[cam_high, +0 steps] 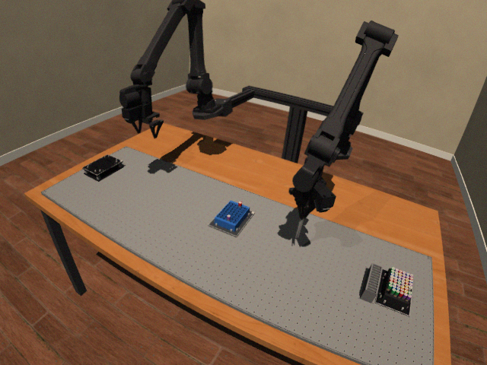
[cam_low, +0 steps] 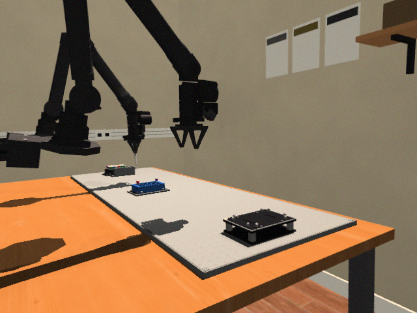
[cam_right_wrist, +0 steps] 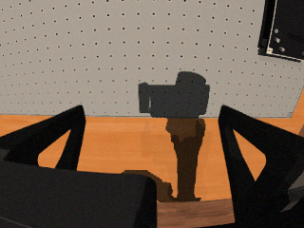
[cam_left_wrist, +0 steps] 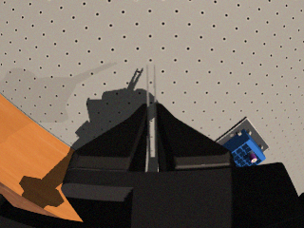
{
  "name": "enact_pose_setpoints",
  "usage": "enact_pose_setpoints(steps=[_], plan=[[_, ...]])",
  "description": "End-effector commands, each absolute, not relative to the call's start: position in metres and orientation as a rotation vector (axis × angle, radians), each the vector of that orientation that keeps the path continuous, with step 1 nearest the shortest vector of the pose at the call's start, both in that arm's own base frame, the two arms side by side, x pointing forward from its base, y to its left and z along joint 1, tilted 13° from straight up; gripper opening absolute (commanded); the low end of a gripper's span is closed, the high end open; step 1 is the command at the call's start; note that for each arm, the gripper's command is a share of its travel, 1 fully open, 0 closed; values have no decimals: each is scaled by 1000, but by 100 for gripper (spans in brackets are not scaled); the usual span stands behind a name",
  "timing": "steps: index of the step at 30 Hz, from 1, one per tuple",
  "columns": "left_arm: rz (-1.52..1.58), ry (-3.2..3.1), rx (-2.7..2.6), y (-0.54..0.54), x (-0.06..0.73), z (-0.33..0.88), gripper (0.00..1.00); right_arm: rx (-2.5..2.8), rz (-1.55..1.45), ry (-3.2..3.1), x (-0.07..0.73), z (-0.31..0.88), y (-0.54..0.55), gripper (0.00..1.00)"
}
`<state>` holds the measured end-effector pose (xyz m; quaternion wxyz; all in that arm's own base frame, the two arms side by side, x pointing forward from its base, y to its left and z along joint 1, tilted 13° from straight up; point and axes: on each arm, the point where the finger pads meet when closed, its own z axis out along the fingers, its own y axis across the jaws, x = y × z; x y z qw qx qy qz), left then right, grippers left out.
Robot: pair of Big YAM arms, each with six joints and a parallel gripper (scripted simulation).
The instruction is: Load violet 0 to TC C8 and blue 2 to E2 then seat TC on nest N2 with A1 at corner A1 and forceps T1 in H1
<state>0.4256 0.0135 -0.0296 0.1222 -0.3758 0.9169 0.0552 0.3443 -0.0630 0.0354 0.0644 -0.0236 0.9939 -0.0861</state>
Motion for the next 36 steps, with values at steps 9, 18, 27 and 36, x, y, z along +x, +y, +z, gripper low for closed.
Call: enact_pose_setpoints(steps=[9,18,27,36], plan=[[147,2664,-1059,57,427,-16,7,-32,-270,2920,375,60,-68,100],[147,2658,-1057,86,433,-8,7,-32,-270,2920,375,60,-68,100],[150,2650,-1054,124,436,7,7,-32,-270,2920,375,60,-68,100],[155,2658,-1056,152,433,9,7,-32,-270,2920,375,60,-68,100]])
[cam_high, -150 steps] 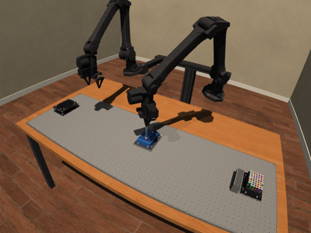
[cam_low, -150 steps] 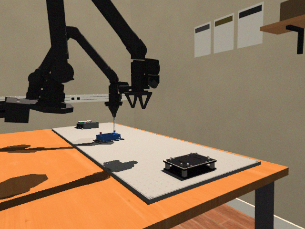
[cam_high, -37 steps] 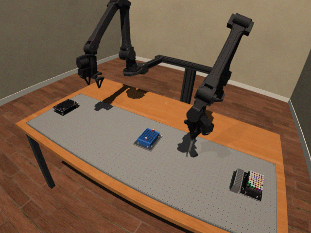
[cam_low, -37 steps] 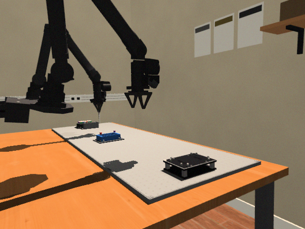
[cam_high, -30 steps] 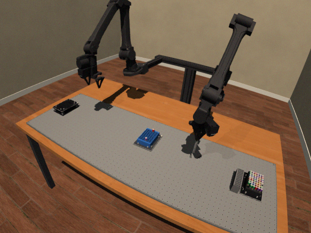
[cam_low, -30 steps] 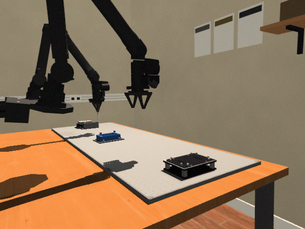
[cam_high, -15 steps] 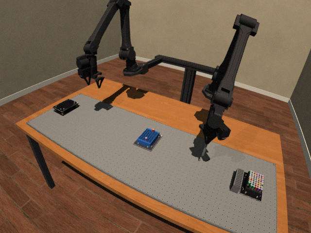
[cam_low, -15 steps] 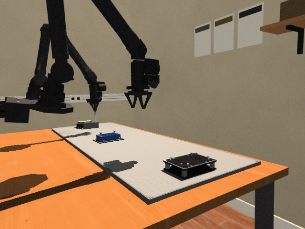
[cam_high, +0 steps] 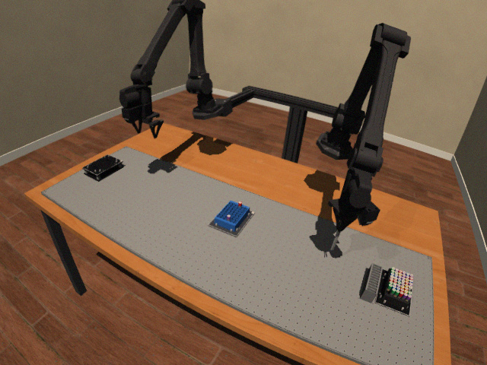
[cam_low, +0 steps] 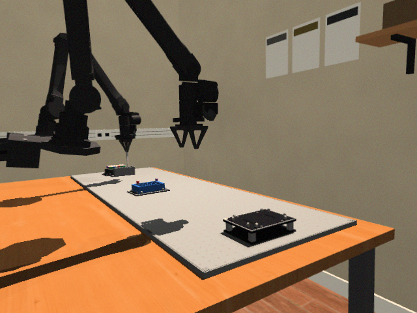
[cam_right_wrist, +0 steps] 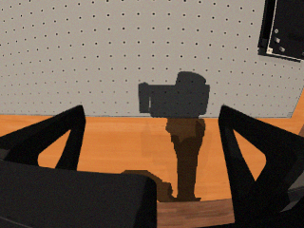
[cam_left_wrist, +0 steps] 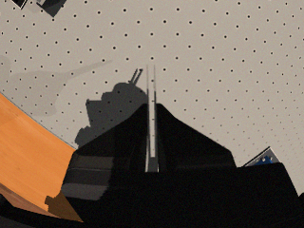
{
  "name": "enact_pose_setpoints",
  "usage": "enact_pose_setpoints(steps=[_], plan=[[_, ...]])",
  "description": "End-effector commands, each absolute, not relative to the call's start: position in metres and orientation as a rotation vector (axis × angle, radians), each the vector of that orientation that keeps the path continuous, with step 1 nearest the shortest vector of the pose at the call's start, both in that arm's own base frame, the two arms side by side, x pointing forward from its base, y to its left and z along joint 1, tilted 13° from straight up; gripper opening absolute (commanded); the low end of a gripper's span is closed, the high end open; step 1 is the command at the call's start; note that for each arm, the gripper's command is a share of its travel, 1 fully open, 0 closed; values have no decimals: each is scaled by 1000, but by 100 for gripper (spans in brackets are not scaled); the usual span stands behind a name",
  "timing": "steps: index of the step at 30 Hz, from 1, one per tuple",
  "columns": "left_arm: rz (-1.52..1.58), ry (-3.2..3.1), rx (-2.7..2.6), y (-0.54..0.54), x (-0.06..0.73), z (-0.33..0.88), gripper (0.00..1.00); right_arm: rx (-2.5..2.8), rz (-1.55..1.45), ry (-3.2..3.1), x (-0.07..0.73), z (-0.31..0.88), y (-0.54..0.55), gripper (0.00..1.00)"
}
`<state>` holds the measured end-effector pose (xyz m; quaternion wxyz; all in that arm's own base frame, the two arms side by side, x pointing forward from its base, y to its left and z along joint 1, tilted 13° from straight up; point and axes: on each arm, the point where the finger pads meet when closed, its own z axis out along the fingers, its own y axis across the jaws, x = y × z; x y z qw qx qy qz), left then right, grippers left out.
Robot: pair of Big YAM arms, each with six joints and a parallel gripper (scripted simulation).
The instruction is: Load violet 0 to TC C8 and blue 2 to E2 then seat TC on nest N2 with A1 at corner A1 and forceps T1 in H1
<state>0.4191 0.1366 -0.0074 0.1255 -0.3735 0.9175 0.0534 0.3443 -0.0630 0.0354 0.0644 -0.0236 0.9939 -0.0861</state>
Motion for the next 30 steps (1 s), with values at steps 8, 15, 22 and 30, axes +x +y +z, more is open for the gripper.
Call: enact_pose_setpoints(steps=[8,15,22,30], plan=[[160,2678,-1061,184,428,7,7,-32,-270,2920,375,60,-68,100],[161,2679,-1062,204,427,10,7,-32,-270,2920,375,60,-68,100],[163,2680,-1062,232,425,16,7,-32,-270,2920,375,60,-68,100],[163,2682,-1057,255,424,20,7,-32,-270,2920,375,60,-68,100]])
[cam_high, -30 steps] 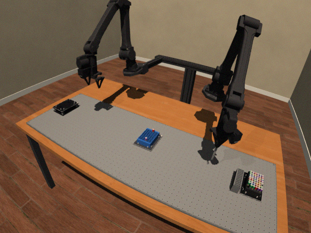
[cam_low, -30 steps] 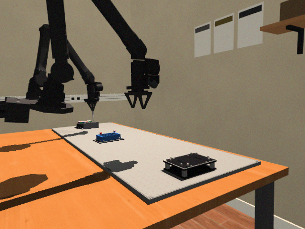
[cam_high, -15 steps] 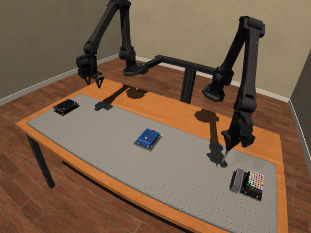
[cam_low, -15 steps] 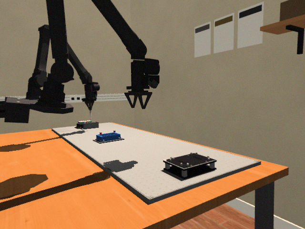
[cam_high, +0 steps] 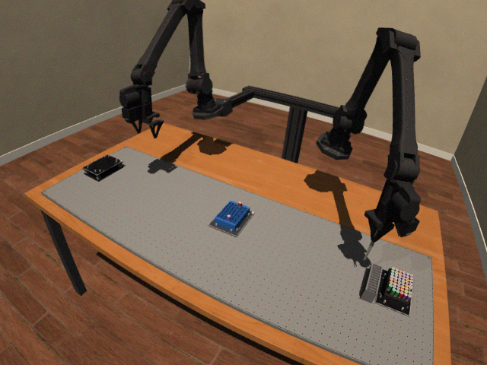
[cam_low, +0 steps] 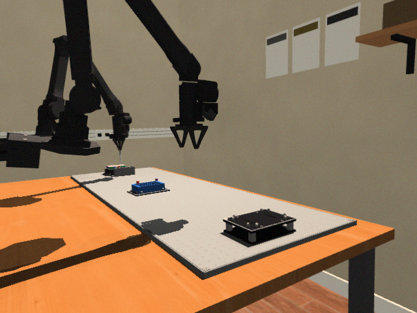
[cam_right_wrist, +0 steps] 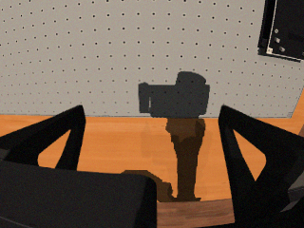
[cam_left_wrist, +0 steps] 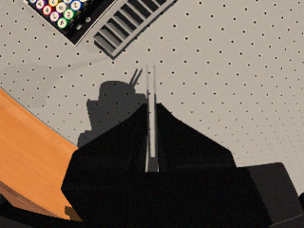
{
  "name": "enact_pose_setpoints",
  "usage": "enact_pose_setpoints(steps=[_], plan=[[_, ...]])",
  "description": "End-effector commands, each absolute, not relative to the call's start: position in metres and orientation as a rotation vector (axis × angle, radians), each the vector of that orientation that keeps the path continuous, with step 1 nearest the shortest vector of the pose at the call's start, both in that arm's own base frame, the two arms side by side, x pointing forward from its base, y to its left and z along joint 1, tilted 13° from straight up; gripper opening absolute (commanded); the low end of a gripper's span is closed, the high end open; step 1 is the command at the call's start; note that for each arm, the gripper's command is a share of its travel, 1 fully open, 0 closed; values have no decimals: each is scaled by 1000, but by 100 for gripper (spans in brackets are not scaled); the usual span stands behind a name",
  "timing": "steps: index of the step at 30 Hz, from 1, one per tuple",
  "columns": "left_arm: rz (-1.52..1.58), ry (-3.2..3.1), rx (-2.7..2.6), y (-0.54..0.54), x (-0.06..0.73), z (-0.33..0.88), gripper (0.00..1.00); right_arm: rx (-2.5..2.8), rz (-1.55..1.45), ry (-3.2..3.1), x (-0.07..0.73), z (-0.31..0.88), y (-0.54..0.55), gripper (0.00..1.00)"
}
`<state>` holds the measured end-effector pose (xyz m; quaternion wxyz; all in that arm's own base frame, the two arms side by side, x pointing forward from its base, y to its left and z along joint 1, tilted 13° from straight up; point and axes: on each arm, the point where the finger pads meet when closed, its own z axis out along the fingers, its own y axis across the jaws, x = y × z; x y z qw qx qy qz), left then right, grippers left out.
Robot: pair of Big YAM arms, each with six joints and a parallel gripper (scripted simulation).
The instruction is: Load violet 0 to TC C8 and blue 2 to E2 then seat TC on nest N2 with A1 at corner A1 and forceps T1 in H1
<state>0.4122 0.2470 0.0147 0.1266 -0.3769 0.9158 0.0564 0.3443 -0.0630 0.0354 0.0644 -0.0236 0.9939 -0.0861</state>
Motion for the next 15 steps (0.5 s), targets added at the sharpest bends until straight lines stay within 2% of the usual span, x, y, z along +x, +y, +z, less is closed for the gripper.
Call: enact_pose_setpoints(steps=[1,15], plan=[[164,2680,-1062,261,423,21,7,-32,-270,2920,375,60,-68,100],[166,2680,-1062,313,419,31,7,-32,-270,2920,375,60,-68,100]])
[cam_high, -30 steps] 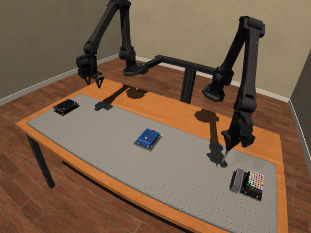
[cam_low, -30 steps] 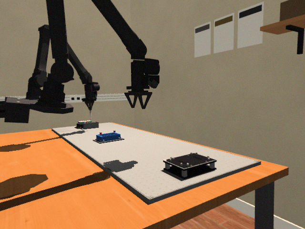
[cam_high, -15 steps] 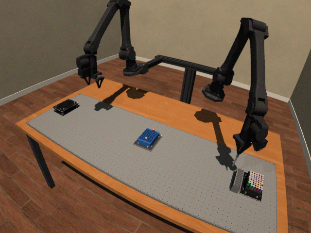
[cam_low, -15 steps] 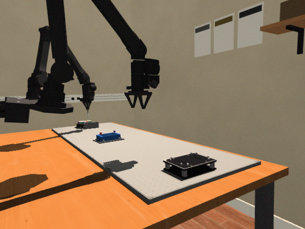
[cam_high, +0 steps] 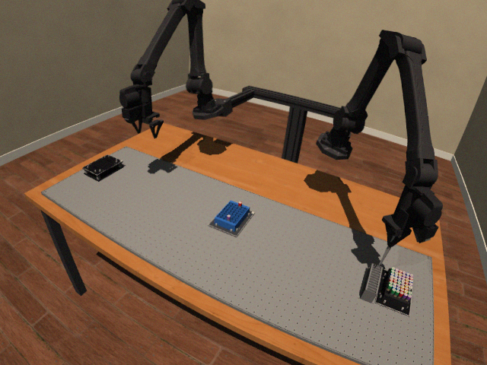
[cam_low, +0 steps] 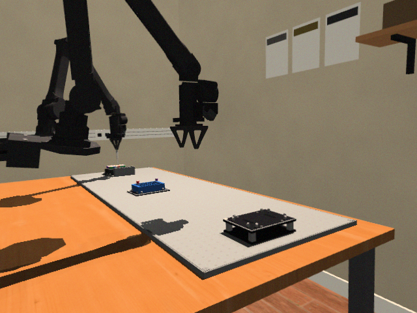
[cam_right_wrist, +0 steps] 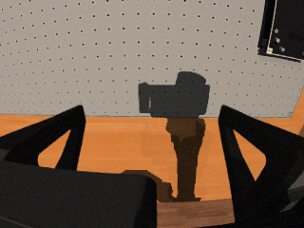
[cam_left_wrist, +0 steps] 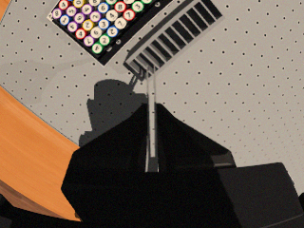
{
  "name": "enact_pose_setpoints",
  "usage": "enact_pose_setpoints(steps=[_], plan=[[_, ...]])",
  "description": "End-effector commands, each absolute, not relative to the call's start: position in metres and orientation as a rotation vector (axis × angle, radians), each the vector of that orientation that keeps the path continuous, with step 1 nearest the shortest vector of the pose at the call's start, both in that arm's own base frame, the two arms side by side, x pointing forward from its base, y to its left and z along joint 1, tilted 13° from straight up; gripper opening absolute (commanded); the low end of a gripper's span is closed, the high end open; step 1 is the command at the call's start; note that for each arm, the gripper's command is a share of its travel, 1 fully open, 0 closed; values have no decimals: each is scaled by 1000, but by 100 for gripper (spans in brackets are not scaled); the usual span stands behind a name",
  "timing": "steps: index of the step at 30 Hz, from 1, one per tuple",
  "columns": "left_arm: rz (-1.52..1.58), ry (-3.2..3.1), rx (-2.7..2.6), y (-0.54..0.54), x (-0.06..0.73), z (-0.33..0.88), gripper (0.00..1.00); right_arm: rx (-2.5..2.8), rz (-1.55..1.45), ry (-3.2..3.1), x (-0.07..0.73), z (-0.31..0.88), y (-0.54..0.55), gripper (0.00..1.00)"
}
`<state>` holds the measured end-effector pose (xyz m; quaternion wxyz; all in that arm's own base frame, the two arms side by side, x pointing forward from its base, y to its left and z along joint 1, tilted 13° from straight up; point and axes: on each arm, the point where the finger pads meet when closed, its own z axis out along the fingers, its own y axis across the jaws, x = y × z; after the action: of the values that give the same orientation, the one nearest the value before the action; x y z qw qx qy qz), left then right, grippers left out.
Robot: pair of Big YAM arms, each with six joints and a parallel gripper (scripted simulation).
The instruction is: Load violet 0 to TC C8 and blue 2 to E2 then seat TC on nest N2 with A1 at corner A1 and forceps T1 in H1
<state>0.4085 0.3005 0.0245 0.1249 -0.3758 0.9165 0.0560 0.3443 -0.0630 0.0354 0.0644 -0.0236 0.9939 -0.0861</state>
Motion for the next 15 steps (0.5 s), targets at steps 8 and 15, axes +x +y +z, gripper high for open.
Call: enact_pose_setpoints(steps=[8,15], plan=[[166,2680,-1062,341,416,37,7,-32,-270,2920,375,60,-68,100],[168,2680,-1061,369,414,42,7,-32,-270,2920,375,60,-68,100]])
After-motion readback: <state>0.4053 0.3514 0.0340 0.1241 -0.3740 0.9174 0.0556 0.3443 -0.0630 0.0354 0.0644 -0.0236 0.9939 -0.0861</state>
